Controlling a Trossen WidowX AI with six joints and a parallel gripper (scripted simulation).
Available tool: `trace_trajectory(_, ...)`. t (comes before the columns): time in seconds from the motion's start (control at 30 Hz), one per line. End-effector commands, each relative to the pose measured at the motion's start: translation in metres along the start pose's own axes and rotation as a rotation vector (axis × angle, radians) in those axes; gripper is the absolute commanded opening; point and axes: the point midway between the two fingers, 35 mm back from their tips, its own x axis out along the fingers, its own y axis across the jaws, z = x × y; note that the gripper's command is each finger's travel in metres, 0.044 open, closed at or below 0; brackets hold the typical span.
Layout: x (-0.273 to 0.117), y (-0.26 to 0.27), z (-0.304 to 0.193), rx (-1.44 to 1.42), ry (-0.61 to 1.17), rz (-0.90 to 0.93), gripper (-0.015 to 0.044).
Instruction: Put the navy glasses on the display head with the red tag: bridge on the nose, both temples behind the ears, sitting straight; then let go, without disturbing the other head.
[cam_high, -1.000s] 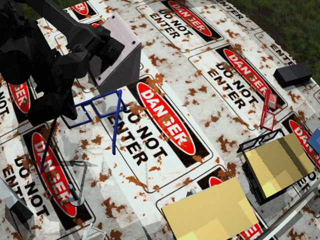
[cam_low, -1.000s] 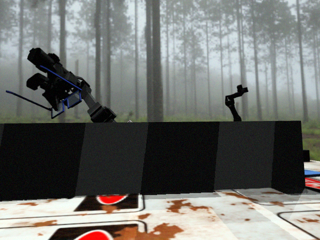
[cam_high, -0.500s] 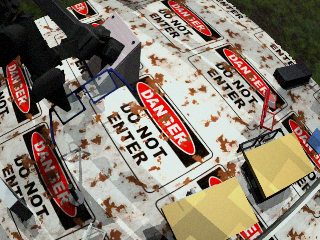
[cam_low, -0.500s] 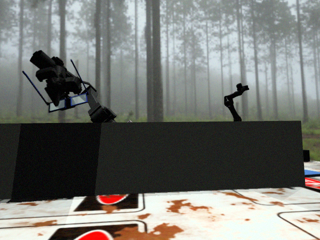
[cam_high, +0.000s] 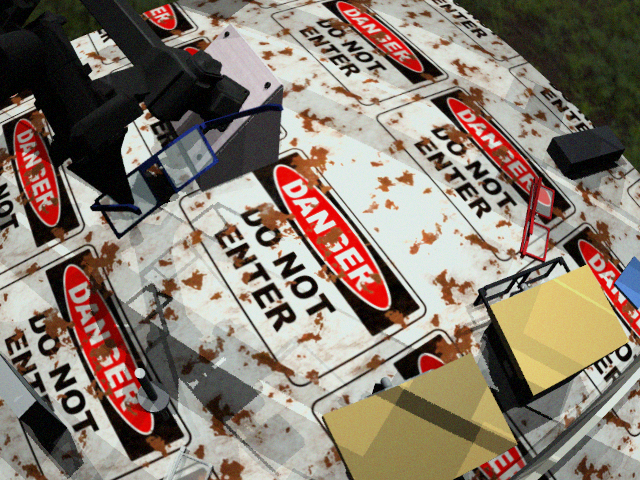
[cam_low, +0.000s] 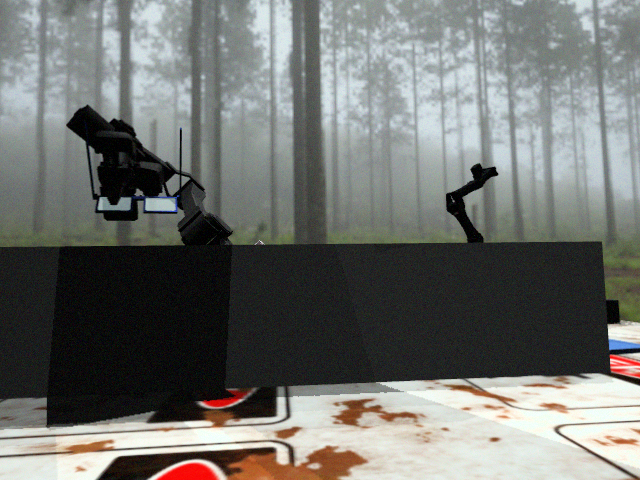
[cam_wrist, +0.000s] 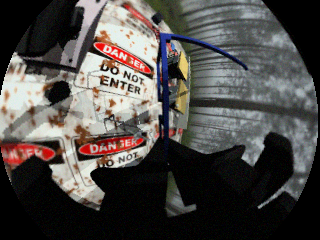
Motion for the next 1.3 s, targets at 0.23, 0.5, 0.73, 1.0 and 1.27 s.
trace_trajectory(0.23, 0.0, 0.0, 0.0, 0.009, -0.001, 0.002, 0.0)
trace_trajectory(0.5, 0.0, 0.0, 0.0, 0.009, -0.001, 0.002, 0.0)
trace_trajectory(0.73, 0.001, 0.0, 0.0, 0.011, -0.002, 0.004, 0.0)
trace_trajectory(1.0, 0.017, -0.006, 0.006, 0.078, -0.058, 0.074, 0.0)
trace_trajectory(1.27, 0.036, -0.013, 0.016, 0.154, -0.109, 0.173, 0.0)
